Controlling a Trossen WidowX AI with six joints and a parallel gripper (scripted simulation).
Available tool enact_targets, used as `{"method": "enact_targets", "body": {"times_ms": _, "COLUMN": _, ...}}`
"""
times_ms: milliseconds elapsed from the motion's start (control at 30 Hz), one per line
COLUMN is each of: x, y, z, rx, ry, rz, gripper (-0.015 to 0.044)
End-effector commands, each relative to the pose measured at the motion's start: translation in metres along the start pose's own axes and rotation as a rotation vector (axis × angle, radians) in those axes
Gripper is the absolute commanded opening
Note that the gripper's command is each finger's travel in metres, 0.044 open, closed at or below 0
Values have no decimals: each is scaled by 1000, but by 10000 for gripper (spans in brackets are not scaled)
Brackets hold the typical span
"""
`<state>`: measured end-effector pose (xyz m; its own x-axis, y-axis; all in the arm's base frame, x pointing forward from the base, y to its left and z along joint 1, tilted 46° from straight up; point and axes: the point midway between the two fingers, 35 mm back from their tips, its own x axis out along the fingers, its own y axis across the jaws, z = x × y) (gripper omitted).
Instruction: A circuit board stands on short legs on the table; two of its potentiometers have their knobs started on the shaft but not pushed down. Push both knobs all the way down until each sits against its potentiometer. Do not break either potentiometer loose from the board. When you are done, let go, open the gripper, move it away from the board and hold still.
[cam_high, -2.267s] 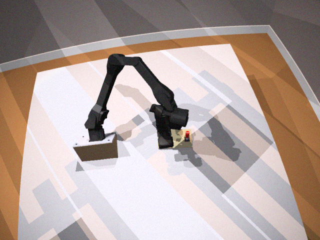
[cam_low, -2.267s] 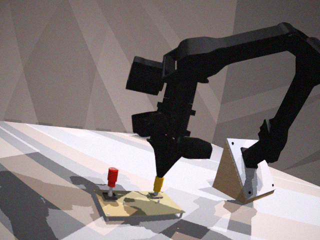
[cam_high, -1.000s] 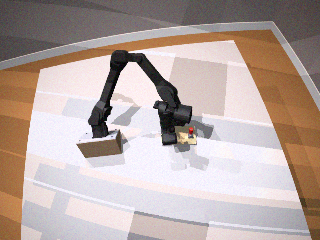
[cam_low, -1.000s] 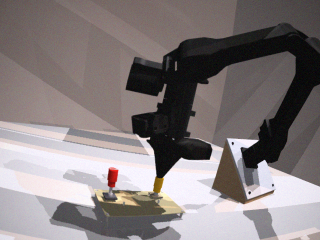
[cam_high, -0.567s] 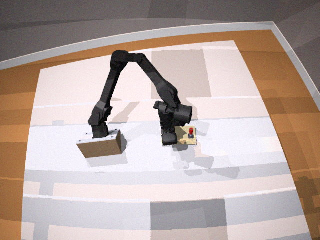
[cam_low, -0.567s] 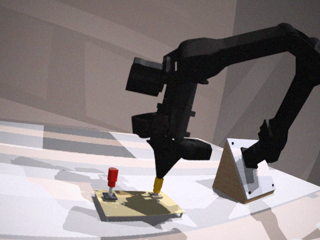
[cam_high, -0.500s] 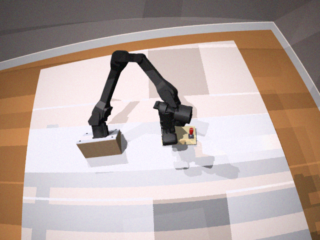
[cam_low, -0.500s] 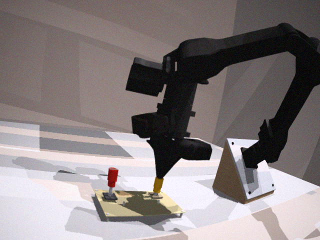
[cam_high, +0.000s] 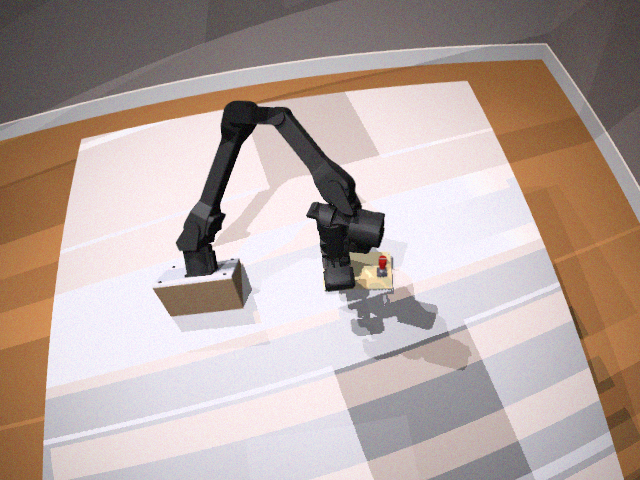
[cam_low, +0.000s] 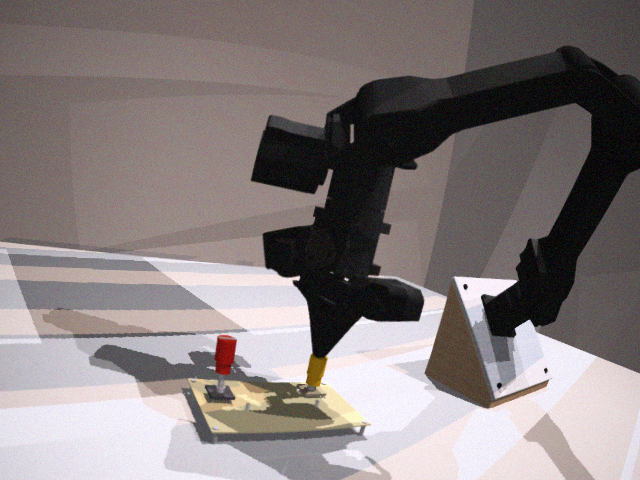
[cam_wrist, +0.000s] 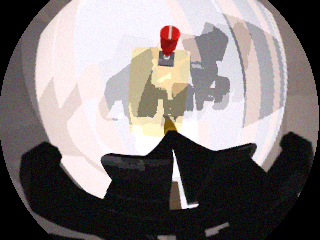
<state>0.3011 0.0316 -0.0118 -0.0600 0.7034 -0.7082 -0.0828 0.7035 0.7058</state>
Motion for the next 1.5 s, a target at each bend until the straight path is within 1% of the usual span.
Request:
{"method": "enact_targets", "body": {"times_ms": 0, "x": 11, "y": 1, "z": 1, "rx": -10, "ry": 15, "rz": 7, "gripper": 0}}
{"method": "enact_targets", "body": {"times_ms": 267, "x": 8, "y": 1, "z": 1, "rx": -10, "ry": 15, "rz": 7, "gripper": 0}}
{"method": "enact_targets", "body": {"times_ms": 900, "x": -19, "y": 1, "z": 1, "rx": -10, "ry": 15, "rz": 6, "gripper": 0}}
{"method": "enact_targets", "body": {"times_ms": 933, "x": -13, "y": 1, "z": -2, "rx": -1, "ry": 22, "rz": 12, "gripper": 26}}
{"method": "enact_targets", "body": {"times_ms": 1167, "x": -13, "y": 1, "z": -2, "rx": -1, "ry": 22, "rz": 12, "gripper": 210}}
{"method": "enact_targets", "body": {"times_ms": 1300, "x": -18, "y": 12, "z": 8, "rx": 14, "ry": 6, "rz": -16, "gripper": 105}}
{"method": "enact_targets", "body": {"times_ms": 1433, "x": -21, "y": 13, "z": 15, "rx": 140, "ry": 2, "rz": -20, "gripper": 0}}
{"method": "enact_targets", "body": {"times_ms": 1467, "x": -22, "y": 13, "z": 16, "rx": 175, "ry": 2, "rz": -20, "gripper": 0}}
